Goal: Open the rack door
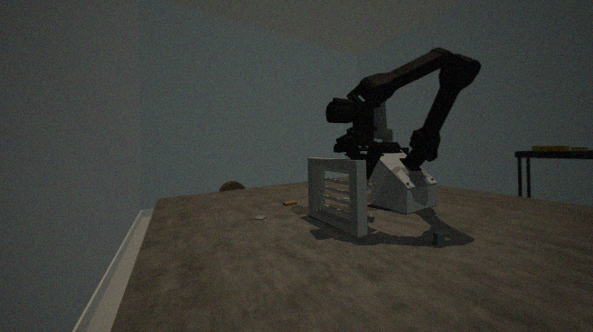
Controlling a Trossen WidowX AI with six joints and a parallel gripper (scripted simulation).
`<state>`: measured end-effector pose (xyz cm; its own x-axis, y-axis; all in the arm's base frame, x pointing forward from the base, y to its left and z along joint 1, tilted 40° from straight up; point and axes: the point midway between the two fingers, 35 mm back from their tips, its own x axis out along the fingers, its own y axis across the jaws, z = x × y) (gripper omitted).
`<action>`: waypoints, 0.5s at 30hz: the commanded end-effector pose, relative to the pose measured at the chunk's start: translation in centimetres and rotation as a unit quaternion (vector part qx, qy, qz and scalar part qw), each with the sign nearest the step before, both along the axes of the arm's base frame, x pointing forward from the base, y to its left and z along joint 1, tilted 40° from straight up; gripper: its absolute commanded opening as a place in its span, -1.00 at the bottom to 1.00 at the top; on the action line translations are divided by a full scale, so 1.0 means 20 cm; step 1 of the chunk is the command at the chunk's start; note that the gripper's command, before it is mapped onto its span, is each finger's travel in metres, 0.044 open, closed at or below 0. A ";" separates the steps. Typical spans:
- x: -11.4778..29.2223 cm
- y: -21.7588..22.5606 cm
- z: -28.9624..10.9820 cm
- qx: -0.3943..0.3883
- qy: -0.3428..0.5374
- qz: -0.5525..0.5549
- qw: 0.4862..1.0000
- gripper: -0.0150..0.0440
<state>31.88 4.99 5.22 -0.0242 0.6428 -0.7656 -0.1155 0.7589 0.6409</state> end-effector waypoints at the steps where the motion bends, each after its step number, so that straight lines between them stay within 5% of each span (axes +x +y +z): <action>1: 0.00 0.00 -0.01 0.003 -0.042 0.052 0.998 -0.44; 15: 0.00 0.00 -0.01 0.010 -0.258 0.308 0.916 -0.44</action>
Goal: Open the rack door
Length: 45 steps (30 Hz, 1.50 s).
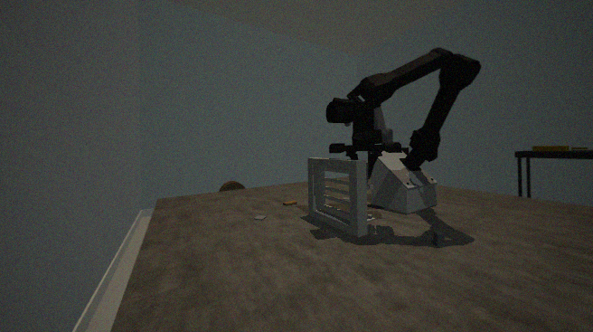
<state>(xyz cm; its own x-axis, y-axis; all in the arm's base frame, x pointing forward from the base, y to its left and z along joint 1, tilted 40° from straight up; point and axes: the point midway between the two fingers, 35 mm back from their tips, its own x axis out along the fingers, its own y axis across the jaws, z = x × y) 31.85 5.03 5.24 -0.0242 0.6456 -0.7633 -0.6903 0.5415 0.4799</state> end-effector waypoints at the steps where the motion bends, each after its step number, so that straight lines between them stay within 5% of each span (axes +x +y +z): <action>1: 0.00 0.00 -0.01 0.001 -0.073 0.088 0.993 -0.44; 10: 0.00 0.00 -0.01 0.007 -0.212 0.253 0.944 -0.44; 22: 0.00 0.00 -0.01 0.014 -0.371 0.441 0.817 -0.44; 45: 0.00 0.00 -0.01 0.014 -0.373 0.444 0.815 -0.44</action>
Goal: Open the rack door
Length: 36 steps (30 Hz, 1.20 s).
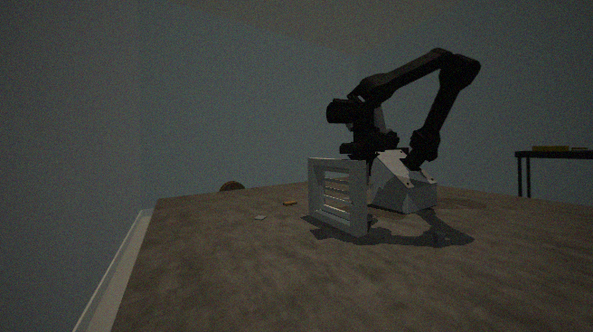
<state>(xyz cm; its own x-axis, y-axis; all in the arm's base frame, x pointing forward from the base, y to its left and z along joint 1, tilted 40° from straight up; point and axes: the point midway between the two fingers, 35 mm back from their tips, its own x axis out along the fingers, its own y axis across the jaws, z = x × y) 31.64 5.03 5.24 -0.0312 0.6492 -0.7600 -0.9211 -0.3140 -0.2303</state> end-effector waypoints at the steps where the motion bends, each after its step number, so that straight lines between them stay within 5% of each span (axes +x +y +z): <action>1: 0.01 0.00 -0.01 -0.003 -0.011 0.010 1.000 -0.44; 21: 0.01 0.00 -0.01 -0.003 -0.011 0.010 1.000 -0.44; 31: 0.01 0.00 -0.01 -0.003 -0.011 0.010 1.000 0.45; 36: 0.01 0.00 -0.01 -0.004 0.029 -0.037 0.999 0.48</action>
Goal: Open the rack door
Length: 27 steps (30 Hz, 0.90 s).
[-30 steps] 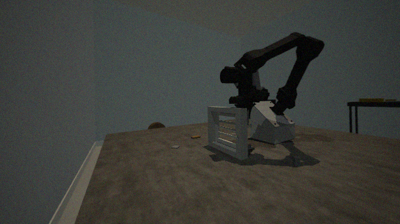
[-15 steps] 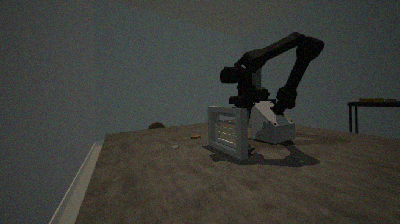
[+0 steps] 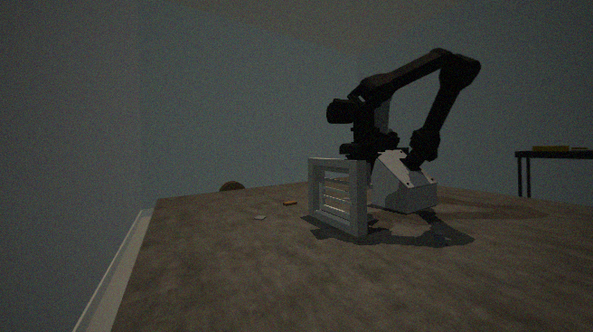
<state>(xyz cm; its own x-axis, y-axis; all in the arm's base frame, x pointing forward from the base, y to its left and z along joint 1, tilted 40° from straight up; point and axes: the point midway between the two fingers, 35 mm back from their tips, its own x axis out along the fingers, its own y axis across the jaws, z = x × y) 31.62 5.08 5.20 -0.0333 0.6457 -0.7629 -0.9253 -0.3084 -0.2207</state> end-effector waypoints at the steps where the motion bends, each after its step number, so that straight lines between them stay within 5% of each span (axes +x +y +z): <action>1: 0.01 0.00 0.00 -0.003 0.040 -0.052 0.998 0.48; 14: 0.02 -0.03 -0.03 -0.012 0.233 -0.296 0.926 0.48; 27: 0.02 -0.02 -0.03 -0.017 0.409 -0.503 0.762 0.48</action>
